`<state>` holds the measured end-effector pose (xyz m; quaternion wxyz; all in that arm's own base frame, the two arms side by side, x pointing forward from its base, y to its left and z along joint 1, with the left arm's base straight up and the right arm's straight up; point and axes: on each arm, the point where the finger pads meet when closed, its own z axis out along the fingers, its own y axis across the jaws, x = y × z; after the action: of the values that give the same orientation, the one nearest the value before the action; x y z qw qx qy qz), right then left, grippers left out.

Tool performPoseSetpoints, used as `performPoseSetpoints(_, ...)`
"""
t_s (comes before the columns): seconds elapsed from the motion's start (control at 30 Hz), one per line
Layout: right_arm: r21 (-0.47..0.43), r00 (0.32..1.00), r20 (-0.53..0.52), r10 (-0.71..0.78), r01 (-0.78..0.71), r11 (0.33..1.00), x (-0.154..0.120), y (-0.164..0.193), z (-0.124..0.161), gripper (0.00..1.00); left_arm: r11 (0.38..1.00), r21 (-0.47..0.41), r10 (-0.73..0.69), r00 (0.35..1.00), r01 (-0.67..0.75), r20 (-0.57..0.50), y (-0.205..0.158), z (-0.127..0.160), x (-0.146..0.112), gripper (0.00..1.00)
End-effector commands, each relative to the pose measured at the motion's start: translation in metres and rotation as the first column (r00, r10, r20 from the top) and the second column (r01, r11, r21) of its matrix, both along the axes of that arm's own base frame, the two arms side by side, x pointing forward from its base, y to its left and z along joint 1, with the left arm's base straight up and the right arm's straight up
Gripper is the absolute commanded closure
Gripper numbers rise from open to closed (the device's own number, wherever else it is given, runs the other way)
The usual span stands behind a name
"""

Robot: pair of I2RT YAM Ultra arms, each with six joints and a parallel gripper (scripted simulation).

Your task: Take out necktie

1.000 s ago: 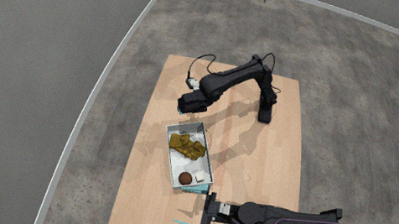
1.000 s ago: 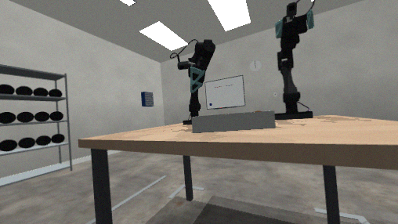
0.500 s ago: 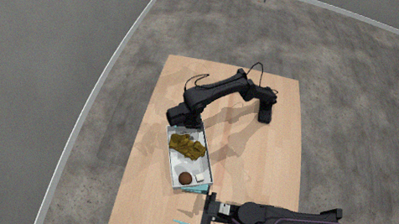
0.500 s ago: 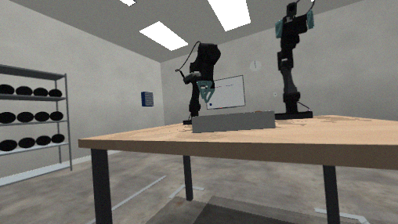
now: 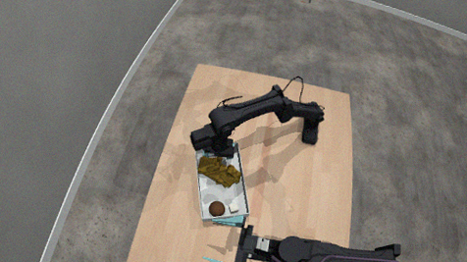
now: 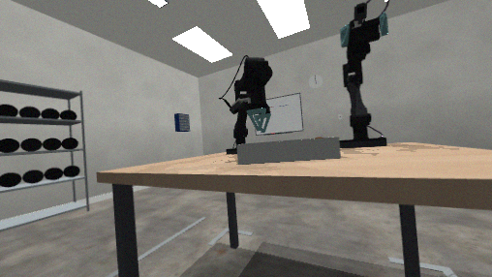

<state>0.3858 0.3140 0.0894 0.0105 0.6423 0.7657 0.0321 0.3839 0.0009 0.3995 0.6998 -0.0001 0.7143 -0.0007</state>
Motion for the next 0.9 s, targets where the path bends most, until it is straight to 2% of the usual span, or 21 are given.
performPoseSetpoints(0.0,-0.036,0.996,-0.057,-0.072,0.070,0.997,0.004,0.001,0.019,0.26,1.000,0.000,0.000,1.000,0.000,0.000,0.000,0.000,0.000,0.00)
performPoseSetpoints(0.87,-0.036,0.996,-0.057,-0.072,0.070,0.997,0.004,0.001,-0.020,0.26,1.000,0.000,0.000,1.000,0.000,0.000,0.000,0.000,0.000,0.00)
